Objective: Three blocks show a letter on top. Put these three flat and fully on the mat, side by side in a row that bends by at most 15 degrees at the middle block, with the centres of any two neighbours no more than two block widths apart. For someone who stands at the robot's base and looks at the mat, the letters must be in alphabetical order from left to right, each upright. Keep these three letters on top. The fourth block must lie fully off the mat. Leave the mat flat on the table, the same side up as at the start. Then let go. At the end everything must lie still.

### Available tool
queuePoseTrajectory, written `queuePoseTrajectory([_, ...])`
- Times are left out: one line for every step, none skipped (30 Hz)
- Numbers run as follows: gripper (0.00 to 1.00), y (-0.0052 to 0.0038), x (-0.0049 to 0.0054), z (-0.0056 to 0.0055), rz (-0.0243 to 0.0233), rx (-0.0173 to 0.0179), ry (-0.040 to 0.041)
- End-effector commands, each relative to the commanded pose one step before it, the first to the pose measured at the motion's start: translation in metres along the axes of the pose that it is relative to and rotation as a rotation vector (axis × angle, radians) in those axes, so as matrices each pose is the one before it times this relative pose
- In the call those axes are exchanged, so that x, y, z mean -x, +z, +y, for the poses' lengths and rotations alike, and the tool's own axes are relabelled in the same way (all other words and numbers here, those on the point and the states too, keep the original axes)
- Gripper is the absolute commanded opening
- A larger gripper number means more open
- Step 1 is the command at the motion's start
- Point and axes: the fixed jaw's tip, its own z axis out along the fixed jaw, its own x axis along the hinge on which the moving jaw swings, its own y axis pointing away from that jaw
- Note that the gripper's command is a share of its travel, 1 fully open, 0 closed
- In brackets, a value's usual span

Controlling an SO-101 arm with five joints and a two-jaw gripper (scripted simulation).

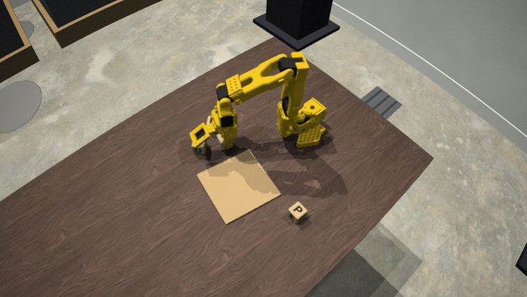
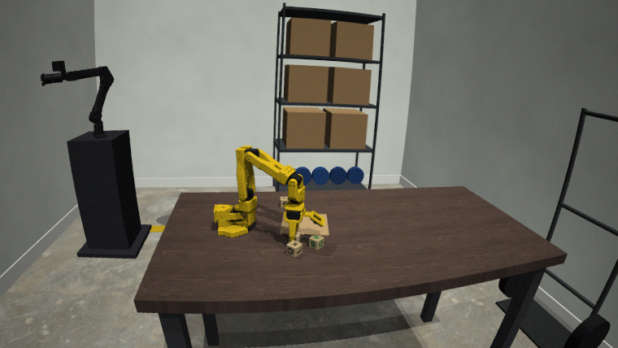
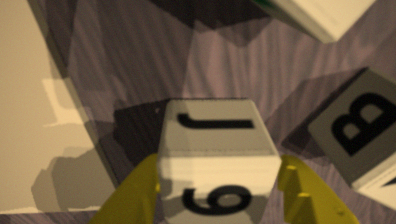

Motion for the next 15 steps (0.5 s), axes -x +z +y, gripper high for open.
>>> queuePoseTrajectory([0.26, -0.013124, 0.01450, -0.00371, -0.09789, -0.01675, 0.01315])
queuePoseTrajectory([0.28, 0.000000, 0.00000, 0.00000, 0.00000, 0.00000, 0.00000])
queuePoseTrajectory([0.29, 0.000000, 0.00000, 0.00000, 0.00000, 0.00000, 0.00000])
queuePoseTrajectory([0.30, 0.000000, 0.00000, 0.00000, 0.00000, 0.00000, 0.00000])
queuePoseTrajectory([0.31, 0.000000, 0.00000, 0.00000, 0.00000, 0.00000, 0.00000])
queuePoseTrajectory([0.32, 0.000000, 0.00000, 0.00000, 0.00000, 0.00000, 0.00000])
queuePoseTrajectory([0.33, 0.000000, 0.00000, 0.00000, 0.00000, 0.00000, 0.00000])
queuePoseTrajectory([0.33, 0.000000, 0.00000, 0.00000, 0.00000, 0.00000, 0.00000])
queuePoseTrajectory([0.34, 0.000000, 0.00000, 0.00000, 0.00000, 0.00000, 0.00000])
queuePoseTrajectory([0.35, 0.000000, 0.00000, 0.00000, 0.00000, 0.00000, 0.00000])
queuePoseTrajectory([0.35, 0.000000, 0.00000, 0.00000, 0.00000, 0.00000, 0.00000])
queuePoseTrajectory([0.35, 0.000000, 0.00000, 0.00000, 0.00000, 0.00000, 0.00000])
queuePoseTrajectory([0.36, 0.000000, 0.00000, 0.00000, 0.00000, 0.00000, 0.00000])
queuePoseTrajectory([0.36, 0.000000, 0.00000, 0.00000, 0.00000, 0.00000, 0.00000])
queuePoseTrajectory([0.36, 0.000000, 0.00000, 0.00000, 0.00000, 0.00000, 0.00000])
